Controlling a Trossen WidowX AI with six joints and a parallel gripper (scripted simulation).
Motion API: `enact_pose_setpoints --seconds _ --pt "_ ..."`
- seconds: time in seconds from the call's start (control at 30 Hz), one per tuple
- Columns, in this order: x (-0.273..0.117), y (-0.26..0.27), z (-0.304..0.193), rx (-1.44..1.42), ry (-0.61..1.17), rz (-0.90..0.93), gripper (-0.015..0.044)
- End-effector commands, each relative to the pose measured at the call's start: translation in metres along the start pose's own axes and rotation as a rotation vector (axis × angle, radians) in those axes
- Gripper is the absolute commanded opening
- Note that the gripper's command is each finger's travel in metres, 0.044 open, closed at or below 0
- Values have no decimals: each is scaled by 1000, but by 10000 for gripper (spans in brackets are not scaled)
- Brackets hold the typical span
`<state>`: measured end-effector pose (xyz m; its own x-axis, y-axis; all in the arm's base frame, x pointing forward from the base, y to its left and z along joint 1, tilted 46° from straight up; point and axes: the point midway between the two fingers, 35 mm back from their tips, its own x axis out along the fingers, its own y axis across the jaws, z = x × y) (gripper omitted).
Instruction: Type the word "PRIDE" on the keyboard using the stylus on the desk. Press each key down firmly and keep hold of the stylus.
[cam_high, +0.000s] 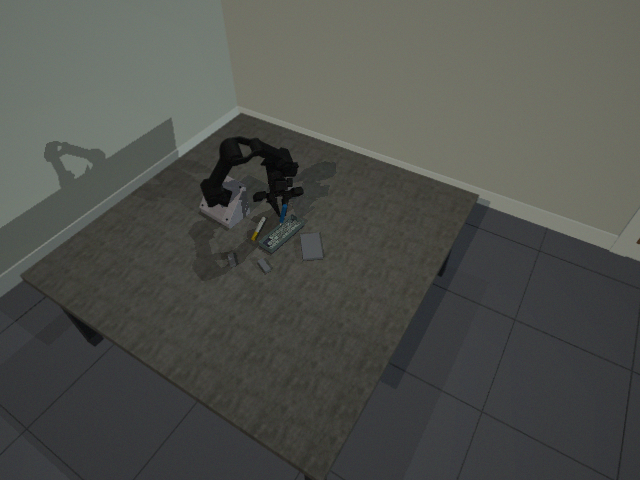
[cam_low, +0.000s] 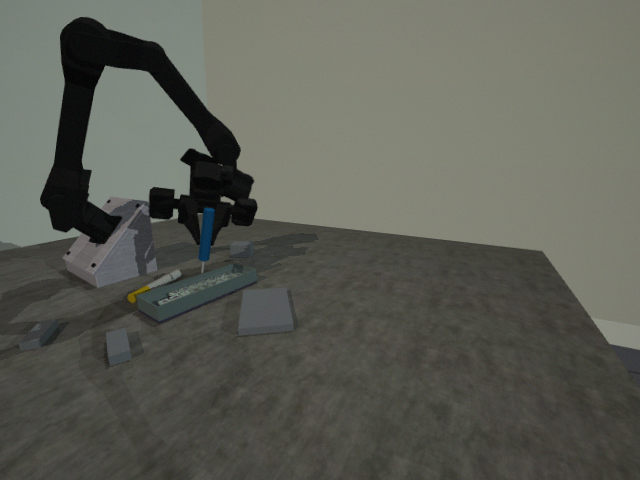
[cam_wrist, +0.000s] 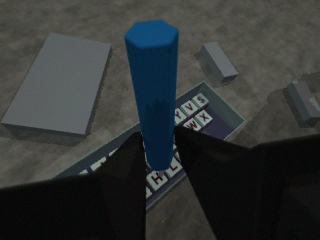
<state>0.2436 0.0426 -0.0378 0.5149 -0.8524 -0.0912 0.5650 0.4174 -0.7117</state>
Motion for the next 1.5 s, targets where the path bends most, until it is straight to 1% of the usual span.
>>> enact_pose_setpoints --seconds 0.0,0.33,0.67,1.1,1.47 --pt "6 -9 -2 -52 86 -25 0" --pt "18 -30 -11 -206 330 -30 0" --pt "25 -45 -20 -343 557 64 0" --pt "26 -54 -29 -485 769 319 0" --pt "25 -56 -28 -570 826 612 0"
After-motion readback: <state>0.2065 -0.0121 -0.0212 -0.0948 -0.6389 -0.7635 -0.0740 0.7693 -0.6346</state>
